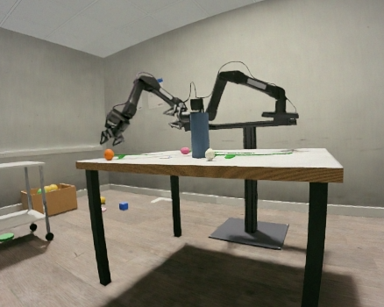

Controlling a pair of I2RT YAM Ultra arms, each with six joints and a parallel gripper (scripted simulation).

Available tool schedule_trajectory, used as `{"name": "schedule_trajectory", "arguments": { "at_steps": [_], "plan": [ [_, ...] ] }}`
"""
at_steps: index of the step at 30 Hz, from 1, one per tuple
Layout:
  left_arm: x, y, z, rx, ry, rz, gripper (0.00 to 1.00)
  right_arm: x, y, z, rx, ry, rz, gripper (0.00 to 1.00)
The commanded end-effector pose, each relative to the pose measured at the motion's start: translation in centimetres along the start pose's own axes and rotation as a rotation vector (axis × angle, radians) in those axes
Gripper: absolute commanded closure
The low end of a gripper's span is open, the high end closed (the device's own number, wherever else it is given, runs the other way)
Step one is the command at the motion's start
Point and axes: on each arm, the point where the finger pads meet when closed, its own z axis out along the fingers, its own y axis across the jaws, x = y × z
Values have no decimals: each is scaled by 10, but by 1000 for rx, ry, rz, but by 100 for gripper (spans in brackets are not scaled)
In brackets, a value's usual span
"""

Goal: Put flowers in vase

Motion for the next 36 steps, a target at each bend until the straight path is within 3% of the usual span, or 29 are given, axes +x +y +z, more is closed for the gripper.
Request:
{"name": "schedule_trajectory", "arguments": {
  "at_steps": [1,13,26,36],
  "plan": [
    [-25,18,8,-25,-37,4,0,-26,20,-11,-36,-22,38,0],
    [-39,39,16,-45,-42,-9,0,-33,29,-17,-55,-5,24,0],
    [-66,76,24,-53,-29,-57,0,-63,52,-39,-107,18,-5,0],
    [-114,135,27,-71,-17,-127,0,-111,80,-77,-194,44,-48,0]
  ]
}}
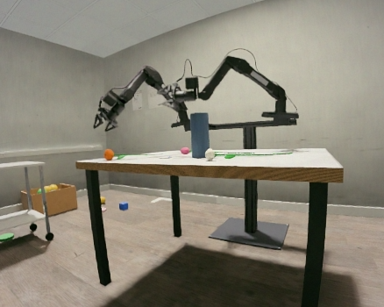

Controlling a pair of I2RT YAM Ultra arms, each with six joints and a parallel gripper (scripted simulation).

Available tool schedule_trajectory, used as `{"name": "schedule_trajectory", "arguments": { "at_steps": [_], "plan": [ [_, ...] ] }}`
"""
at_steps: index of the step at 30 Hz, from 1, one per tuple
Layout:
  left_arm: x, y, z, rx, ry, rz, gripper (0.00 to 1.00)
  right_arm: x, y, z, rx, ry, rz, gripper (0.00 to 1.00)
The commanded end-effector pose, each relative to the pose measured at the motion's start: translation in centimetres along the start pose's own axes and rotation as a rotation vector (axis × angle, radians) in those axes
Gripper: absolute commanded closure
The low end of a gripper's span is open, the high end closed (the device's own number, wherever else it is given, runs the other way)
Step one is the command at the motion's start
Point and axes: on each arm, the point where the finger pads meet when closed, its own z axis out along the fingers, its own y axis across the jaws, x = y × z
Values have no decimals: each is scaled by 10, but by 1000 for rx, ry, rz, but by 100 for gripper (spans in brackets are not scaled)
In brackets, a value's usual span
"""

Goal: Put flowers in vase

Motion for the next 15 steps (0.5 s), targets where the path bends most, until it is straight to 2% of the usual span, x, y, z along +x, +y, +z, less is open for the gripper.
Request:
{"name": "schedule_trajectory", "arguments": {
  "at_steps": [1,5,8,15],
  "plan": [
    [-49,38,9,-25,-20,-42,0,-46,29,-29,-70,-10,-1,0],
    [-77,65,6,-34,-14,-78,0,-70,41,-51,-116,-2,-24,0],
    [-82,70,5,-34,-8,-88,0,-76,43,-56,-127,1,-32,0],
    [-142,123,-15,-58,-1,-158,0,-125,59,-106,-223,7,-82,0]
  ]
}}
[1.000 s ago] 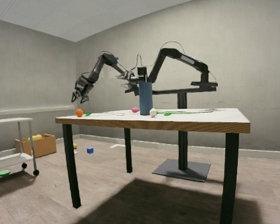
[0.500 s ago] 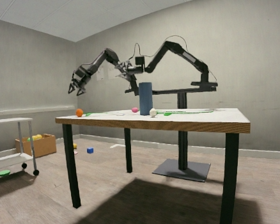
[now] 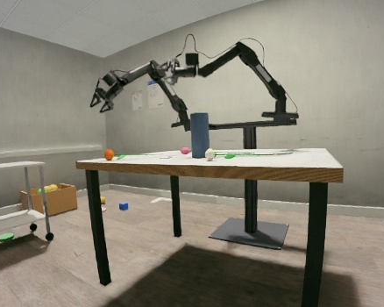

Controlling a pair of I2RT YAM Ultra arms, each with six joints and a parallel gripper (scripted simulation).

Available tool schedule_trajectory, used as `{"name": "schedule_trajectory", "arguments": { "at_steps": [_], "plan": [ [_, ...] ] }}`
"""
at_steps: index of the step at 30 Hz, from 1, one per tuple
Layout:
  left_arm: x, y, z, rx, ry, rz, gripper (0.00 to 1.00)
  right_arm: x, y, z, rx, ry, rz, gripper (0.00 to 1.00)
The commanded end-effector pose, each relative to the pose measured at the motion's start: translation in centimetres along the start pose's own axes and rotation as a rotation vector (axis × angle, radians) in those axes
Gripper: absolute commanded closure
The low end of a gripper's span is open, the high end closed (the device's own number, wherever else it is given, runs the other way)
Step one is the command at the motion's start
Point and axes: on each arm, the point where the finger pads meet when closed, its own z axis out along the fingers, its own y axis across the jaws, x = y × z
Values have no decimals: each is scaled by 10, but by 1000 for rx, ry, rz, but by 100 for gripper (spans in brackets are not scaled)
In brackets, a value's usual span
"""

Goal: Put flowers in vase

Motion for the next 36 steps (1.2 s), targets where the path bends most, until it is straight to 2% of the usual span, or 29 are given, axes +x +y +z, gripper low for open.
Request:
{"name": "schedule_trajectory", "arguments": {
  "at_steps": [1,7,9,13,24,27,36],
  "plan": [
    [-58,32,-10,-10,1,-62,0,-49,21,-42,-82,-10,-27,0],
    [-116,70,-40,-31,11,-129,0,-92,31,-93,-173,-14,-80,0],
    [-116,70,-40,-31,11,-129,0,-92,31,-93,-173,-14,-80,0],
    [-154,94,-68,-46,17,-175,0,-119,33,-131,-237,-23,-118,0],
    [-246,143,-172,-88,30,-301,0,-182,20,-243,-411,-73,-231,0],
    [-250,145,-180,-90,37,-313,0,-183,19,-249,-421,-71,-247,0],
    [-302,164,-282,-126,36,-407,0,-217,-12,-342,-554,-144,-333,0]
  ]
}}
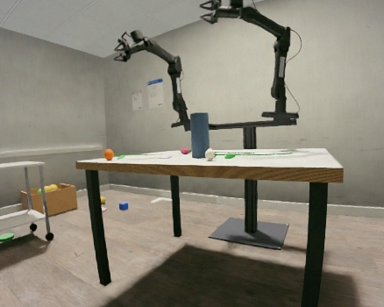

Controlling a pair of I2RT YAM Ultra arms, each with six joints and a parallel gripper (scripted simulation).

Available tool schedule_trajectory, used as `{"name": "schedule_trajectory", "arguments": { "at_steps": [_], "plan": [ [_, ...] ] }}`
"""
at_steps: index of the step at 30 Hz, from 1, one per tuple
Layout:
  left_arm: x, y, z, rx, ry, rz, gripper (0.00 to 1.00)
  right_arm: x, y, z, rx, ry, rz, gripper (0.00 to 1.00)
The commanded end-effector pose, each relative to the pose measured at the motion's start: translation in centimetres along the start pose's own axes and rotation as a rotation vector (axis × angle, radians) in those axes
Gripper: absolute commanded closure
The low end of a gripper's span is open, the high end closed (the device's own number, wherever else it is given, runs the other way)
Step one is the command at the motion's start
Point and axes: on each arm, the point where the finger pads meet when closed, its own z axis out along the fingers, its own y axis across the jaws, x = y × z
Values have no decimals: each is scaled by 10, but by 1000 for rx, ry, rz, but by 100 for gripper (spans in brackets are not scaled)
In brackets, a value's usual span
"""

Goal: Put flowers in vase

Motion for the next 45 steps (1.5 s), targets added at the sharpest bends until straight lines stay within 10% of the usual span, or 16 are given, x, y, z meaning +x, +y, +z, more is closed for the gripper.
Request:
{"name": "schedule_trajectory", "arguments": {
  "at_steps": [1,22,45],
  "plan": [
    [-24,1,-55,-3,40,-67,0,-25,5,-57,-81,-36,-63,0],
    [-56,6,-224,-55,45,-210,0,-43,-2,-203,-251,-157,-230,0],
    [-53,4,-291,-75,37,-262,0,-40,-10,-258,-297,-216,-294,0]
  ]
}}
